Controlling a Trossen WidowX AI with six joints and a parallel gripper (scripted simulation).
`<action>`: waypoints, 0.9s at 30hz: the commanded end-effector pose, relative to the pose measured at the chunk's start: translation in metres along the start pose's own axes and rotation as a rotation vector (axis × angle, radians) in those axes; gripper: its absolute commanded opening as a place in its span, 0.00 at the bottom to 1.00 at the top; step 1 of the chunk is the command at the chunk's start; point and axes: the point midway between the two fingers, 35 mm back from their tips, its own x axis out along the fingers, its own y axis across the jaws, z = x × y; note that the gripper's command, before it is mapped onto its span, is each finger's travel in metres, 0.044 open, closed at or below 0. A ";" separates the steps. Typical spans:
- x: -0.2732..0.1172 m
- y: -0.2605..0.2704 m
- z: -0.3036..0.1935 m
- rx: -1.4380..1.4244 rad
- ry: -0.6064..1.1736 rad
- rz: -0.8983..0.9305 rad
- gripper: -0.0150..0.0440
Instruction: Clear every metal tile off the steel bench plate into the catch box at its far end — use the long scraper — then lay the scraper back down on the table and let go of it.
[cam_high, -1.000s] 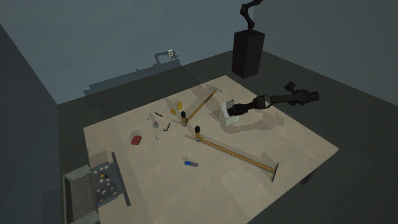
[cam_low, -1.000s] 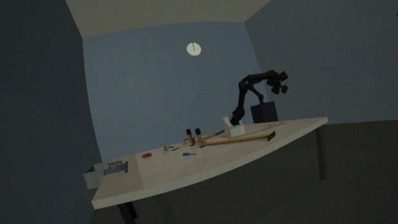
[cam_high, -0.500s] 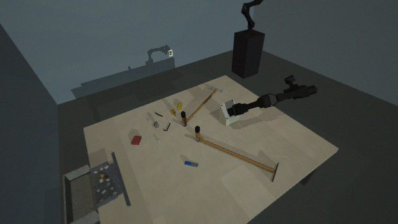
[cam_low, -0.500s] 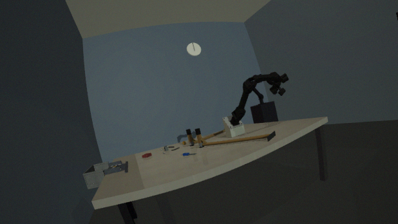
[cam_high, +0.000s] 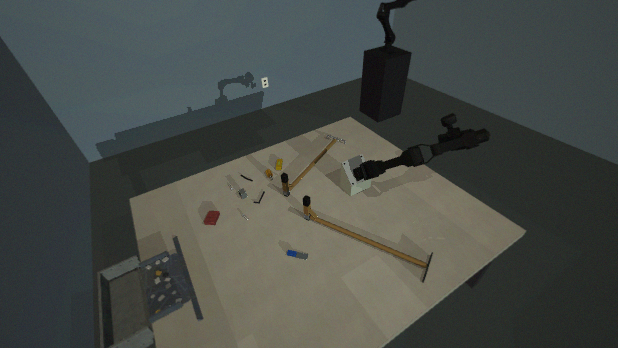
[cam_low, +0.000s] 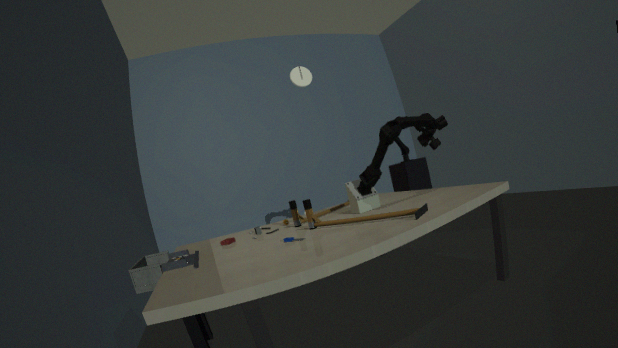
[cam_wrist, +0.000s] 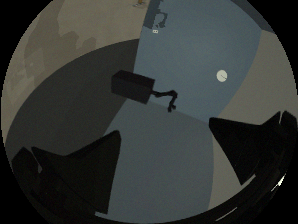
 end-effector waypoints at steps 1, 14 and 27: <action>-0.001 0.000 0.000 -0.009 0.001 0.004 1.00; -0.001 0.000 0.000 -0.009 0.001 0.004 1.00; -0.002 0.000 0.000 -0.009 0.001 0.004 0.96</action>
